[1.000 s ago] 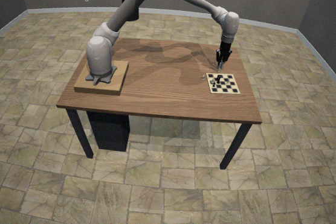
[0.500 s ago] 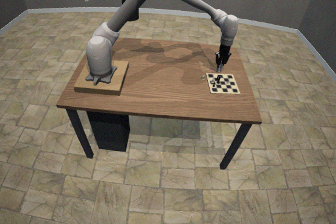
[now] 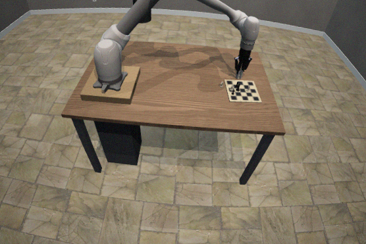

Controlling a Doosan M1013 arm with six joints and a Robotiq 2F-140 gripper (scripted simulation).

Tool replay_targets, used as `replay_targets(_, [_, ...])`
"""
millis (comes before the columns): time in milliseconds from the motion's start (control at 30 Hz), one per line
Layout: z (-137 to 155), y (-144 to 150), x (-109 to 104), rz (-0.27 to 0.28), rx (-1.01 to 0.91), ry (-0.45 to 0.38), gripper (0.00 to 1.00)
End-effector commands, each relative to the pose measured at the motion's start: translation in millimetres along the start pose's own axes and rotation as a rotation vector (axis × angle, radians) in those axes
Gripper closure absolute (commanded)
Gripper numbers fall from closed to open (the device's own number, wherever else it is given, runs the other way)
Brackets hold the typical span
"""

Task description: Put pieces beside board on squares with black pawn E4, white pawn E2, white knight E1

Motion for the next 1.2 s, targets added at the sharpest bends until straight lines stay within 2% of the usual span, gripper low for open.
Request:
replay_targets(0, [0.0, 0.0, -0.2, 0.0, 0.0, 0.0, 0.8])
replay_targets(733, [0.0, 0.0, -0.2, 0.0, 0.0, 0.0, 0.8])
replay_targets(767, [0.0, 0.0, -0.2, 0.0, 0.0, 0.0, 1.0])
replay_targets(1167, [0.0, 0.0, -0.2, 0.0, 0.0, 0.0, 1.0])
Point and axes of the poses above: the point where the finger pads meet when closed, its own x axis out along the fingers, its own y axis across the jaws, z = x × y, the point moved 5 cm from there along -x, back along the fingers, and after that the axes turned 11 degrees about x, right-handed, at the moved point
